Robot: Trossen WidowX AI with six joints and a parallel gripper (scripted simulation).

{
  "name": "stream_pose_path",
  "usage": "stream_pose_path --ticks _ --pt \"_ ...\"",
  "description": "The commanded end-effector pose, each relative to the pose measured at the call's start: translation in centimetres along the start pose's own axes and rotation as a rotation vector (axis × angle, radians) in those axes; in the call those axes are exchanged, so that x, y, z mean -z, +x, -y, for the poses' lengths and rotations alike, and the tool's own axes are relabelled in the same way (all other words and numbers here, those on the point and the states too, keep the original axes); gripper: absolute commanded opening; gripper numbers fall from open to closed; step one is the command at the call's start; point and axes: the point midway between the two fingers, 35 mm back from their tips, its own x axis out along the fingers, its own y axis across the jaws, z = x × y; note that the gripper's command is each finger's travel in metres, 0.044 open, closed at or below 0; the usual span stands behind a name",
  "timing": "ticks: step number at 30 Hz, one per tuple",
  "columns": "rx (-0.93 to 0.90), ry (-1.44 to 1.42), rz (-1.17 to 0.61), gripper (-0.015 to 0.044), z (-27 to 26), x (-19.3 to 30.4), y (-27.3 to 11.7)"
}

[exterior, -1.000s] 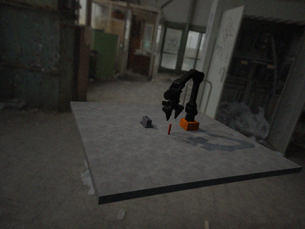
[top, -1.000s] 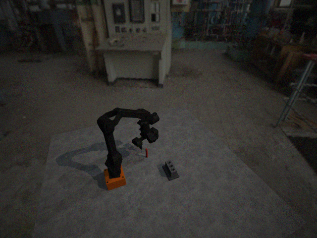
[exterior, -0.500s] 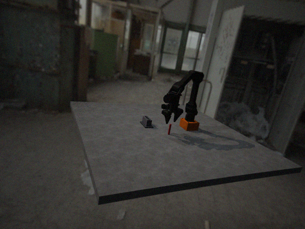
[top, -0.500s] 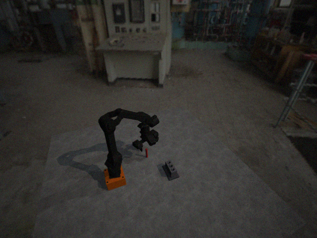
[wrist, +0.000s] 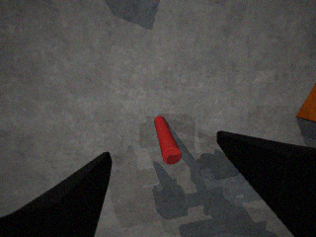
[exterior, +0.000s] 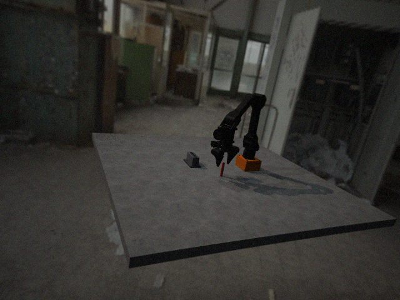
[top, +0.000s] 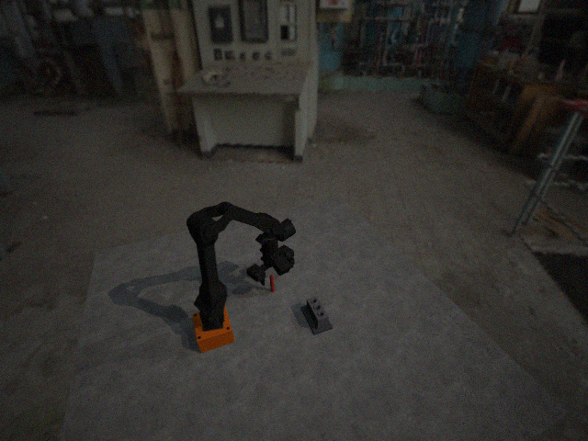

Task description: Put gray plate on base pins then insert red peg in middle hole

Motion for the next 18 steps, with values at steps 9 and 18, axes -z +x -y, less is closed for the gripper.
stream_pose_path --ticks 9,18 --pt "0.006 0.004 -0.002 0.044 0.3 0.1 2.1" --pt "0.006 0.004 -0.002 0.0309 0.3 0.1 2.5"
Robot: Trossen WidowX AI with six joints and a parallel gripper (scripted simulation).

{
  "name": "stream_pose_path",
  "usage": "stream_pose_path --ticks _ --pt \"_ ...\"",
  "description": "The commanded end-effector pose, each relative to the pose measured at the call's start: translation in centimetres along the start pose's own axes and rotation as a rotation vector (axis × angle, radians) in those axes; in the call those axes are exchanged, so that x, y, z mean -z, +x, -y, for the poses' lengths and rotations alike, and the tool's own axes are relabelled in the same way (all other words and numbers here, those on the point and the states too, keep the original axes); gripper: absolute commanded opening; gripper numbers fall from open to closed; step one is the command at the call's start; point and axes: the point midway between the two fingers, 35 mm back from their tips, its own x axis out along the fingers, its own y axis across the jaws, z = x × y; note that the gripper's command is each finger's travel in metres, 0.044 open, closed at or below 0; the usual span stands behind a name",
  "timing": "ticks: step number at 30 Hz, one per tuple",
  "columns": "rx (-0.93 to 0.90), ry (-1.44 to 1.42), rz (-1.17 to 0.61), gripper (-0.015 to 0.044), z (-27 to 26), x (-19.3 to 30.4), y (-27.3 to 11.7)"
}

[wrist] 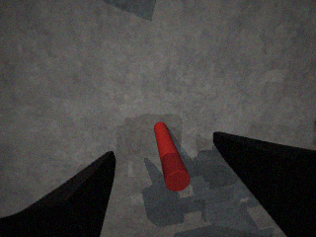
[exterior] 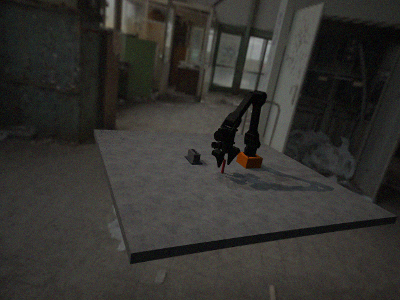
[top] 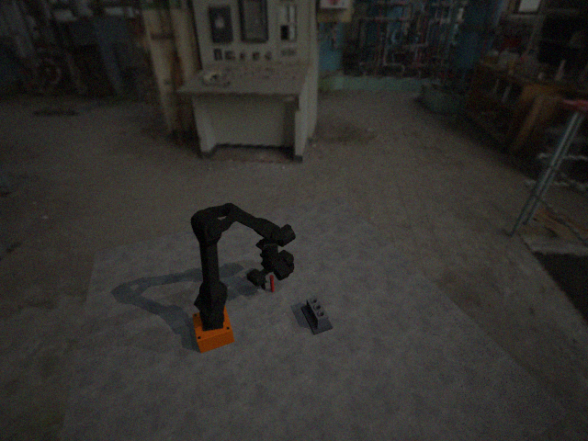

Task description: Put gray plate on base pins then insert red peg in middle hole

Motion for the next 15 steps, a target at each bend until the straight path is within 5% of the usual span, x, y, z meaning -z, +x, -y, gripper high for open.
stream_pose_path --ticks 1,11,15 --pt "0.003 0.004 -0.002 0.0282 0.11 0.04 0.16" --pt "0.003 0.004 -0.002 0.002 0.11 0.04 0.16" --pt "0.003 0.004 -0.002 0.0 0.11 0.04 0.16"
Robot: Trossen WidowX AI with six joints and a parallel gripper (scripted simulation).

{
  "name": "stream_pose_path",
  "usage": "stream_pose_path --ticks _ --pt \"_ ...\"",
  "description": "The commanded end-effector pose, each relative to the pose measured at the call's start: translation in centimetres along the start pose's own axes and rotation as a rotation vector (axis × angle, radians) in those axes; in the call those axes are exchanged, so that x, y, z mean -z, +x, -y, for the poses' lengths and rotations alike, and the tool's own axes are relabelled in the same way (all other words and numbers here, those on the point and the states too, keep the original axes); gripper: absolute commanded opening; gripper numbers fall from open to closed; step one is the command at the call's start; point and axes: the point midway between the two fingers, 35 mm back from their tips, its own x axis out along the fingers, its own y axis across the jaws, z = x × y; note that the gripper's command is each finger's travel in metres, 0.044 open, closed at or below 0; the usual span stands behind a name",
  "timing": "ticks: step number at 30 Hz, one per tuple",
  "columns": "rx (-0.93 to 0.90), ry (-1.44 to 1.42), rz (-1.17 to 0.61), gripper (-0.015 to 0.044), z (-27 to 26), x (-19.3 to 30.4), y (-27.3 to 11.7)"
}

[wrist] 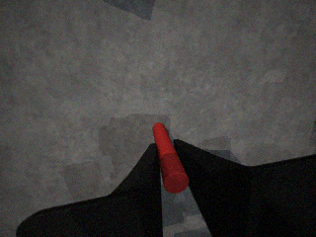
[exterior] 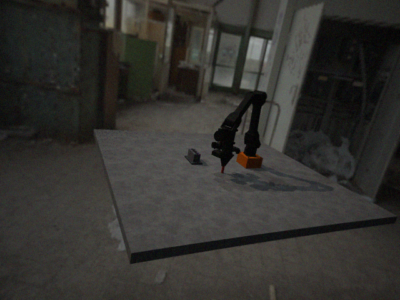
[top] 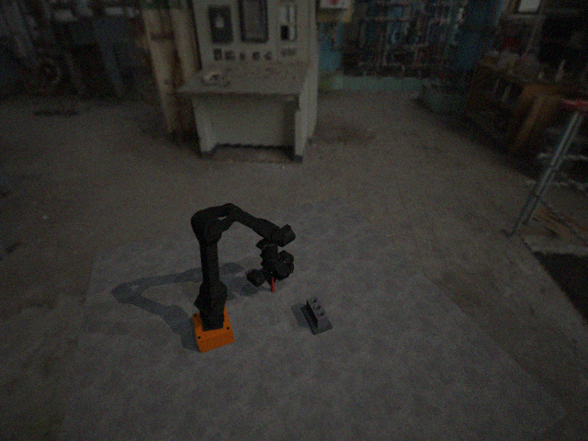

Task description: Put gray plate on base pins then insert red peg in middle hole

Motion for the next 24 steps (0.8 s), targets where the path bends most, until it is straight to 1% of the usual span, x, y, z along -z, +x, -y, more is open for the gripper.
stream_pose_path --ticks 1,11,24 --pt "0.001 0.004 -0.002 0.0 0.0 0.0 0.0" --pt "0.001 0.004 -0.002 0.0 0.0 0.0 -0.2" --pt "0.0 0.004 -0.002 0.0 -0.5 0.0 -4.0"
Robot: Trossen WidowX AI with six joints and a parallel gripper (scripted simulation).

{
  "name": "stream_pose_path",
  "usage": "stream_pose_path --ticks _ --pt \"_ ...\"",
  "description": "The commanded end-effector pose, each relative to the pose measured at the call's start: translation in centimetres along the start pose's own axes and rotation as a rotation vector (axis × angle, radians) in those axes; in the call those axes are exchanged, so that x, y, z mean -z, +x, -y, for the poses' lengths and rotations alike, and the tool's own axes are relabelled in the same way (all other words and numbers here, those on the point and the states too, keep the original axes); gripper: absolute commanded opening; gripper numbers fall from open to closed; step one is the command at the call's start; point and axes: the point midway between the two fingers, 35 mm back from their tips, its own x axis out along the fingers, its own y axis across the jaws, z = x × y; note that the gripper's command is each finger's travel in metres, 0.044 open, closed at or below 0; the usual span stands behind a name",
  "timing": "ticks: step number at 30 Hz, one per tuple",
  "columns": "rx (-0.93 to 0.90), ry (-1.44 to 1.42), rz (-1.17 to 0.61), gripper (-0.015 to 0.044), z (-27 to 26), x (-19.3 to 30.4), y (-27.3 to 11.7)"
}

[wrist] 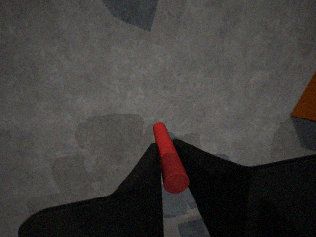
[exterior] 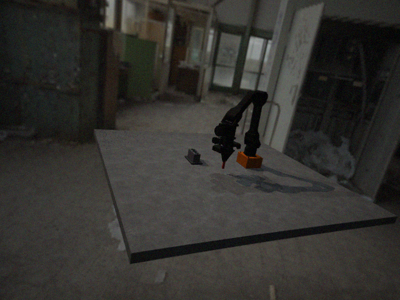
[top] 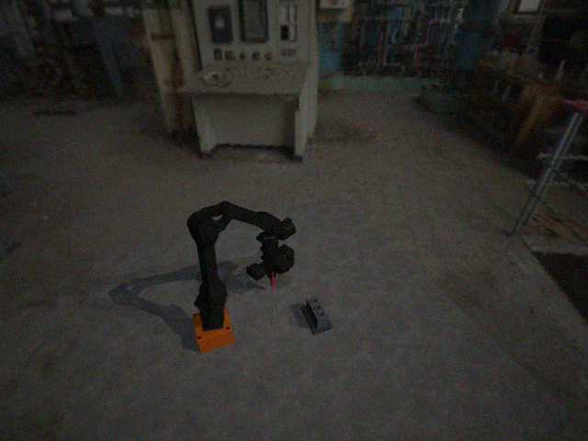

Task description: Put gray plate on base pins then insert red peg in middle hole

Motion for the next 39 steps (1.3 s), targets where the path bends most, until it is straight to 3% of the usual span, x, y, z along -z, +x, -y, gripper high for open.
stream_pose_path --ticks 1,14,15,39 --pt "-0.007 0.003 -0.002 0.0 -0.3 0.0 -1.4" --pt "-0.007 0.003 -0.002 0.0 -0.4 0.0 -5.6" --pt "0.0 0.0 0.0 0.0 -0.3 0.0 -4.4" --pt "-0.012 0.012 0.011 0.0 -2.6 -6.3 -4.7"
